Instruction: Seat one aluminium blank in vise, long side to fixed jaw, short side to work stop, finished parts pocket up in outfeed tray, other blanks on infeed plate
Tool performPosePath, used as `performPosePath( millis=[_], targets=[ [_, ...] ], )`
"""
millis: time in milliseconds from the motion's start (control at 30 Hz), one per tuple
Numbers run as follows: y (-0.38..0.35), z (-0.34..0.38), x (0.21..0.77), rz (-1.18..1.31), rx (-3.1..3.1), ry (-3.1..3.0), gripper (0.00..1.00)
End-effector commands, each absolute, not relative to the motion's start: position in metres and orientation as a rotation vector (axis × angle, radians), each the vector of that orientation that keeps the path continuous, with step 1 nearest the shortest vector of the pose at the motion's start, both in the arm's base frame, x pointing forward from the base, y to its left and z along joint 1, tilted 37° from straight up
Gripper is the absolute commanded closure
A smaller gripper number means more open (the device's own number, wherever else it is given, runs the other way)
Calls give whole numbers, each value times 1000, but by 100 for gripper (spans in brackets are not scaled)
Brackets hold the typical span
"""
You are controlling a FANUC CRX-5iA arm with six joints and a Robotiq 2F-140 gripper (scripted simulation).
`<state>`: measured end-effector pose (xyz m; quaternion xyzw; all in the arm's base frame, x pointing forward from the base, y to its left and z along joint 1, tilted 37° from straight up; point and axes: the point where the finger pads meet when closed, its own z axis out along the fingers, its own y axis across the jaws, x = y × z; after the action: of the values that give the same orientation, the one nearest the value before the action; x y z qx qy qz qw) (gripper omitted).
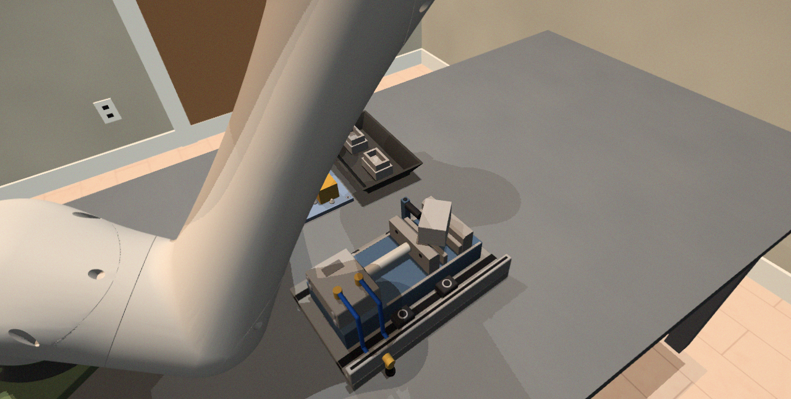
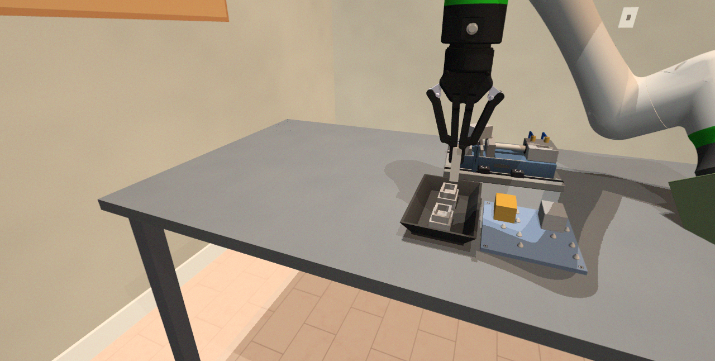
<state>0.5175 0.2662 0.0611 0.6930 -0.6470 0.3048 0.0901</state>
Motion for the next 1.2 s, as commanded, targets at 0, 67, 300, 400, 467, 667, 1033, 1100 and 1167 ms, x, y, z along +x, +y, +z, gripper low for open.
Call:
performPosePath(
  millis=[0,67,300,400,467,667,1033,1100,1167],
  targets=[
    [269,65,516,906,2061,-1924,100],
    [270,67,516,906,2061,-1924,100],
    [279,81,510,906,2061,-1924,100],
    [283,87,508,906,2061,-1924,100],
    [286,91,506,906,2061,-1924,100],
    [290,98,503,906,2061,-1924,100],
    [295,106,501,906,2061,-1924,100],
    [295,106,501,906,2061,-1924,100],
    [295,106,501,906,2061,-1924,100]
  ],
)
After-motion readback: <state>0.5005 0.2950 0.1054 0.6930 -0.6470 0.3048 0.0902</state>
